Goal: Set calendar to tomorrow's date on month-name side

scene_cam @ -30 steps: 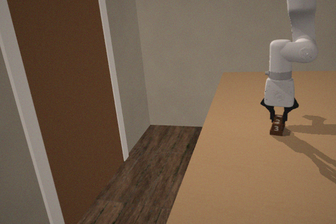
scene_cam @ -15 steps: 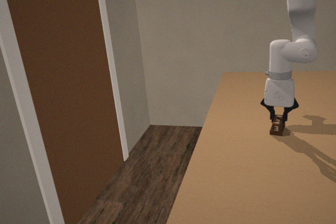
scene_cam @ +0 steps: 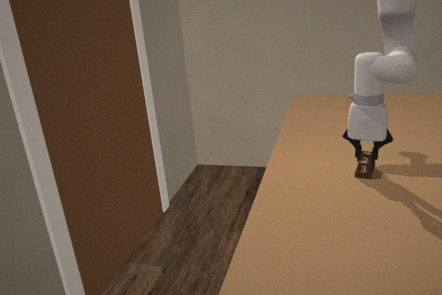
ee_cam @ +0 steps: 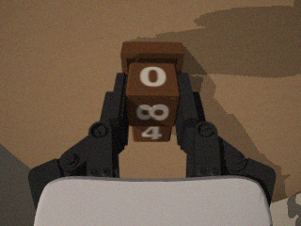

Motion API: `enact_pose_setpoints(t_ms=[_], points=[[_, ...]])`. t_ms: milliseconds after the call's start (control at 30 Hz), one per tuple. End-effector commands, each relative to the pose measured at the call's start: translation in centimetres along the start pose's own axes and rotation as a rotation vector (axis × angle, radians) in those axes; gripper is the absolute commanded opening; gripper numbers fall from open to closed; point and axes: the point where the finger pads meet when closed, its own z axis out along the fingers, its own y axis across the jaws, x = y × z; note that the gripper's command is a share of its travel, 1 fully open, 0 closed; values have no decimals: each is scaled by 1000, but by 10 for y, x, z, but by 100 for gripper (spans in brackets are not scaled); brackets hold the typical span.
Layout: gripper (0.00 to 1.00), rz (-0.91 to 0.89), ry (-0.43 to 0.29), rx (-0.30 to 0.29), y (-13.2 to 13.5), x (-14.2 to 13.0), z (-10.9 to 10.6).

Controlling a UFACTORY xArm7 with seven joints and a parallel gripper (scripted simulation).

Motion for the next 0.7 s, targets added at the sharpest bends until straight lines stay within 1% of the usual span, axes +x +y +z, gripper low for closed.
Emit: enact_pose_setpoints(t_ms=[0,667], points=[[29,0,0,3,-1,0,0],[29,0,0,3,-1,0,8]])
